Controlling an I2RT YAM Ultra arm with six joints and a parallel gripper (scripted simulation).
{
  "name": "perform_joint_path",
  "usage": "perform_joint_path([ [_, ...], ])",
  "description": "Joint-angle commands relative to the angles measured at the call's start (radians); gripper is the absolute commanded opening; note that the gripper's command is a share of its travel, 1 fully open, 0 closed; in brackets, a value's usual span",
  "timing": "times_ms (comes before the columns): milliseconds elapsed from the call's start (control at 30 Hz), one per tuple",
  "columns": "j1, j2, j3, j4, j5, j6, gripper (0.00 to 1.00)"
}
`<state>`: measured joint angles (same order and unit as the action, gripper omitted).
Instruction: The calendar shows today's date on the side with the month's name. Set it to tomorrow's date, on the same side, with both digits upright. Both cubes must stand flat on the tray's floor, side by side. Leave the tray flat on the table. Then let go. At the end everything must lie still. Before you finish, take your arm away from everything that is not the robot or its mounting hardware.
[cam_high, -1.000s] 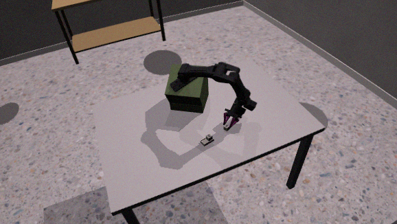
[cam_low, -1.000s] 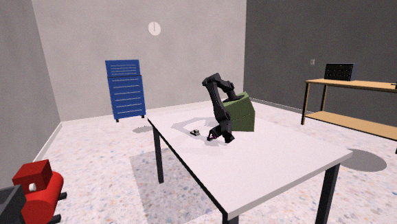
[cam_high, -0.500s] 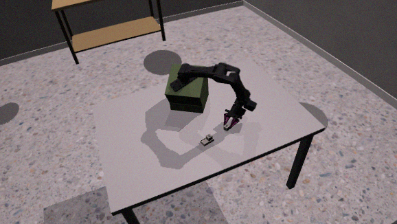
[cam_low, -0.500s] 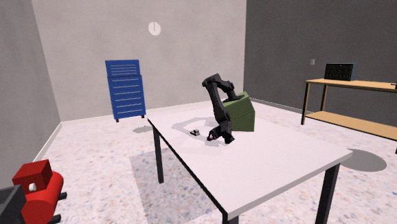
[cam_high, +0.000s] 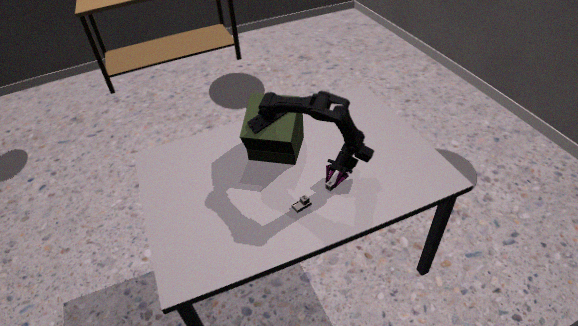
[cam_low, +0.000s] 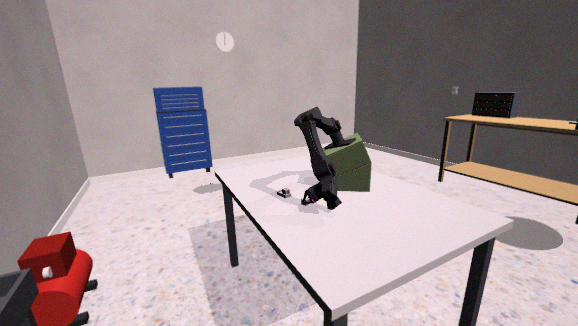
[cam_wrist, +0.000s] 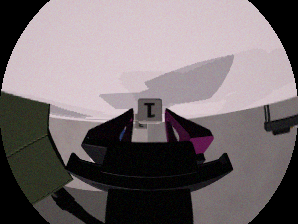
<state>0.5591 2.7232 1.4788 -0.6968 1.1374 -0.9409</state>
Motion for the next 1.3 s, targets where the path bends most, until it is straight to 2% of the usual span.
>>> perform_joint_path([
  [0,0.003,-0.006,0.004,0.000,0.003,-0.001,0.45],
  [533,0.003,-0.006,0.004,0.000,0.003,-0.001,0.45],
  [567,0.003,-0.006,0.004,0.000,0.003,-0.001,0.26],
  [1267,0.003,-0.006,0.004,0.000,0.003,-0.001,0.26],
])
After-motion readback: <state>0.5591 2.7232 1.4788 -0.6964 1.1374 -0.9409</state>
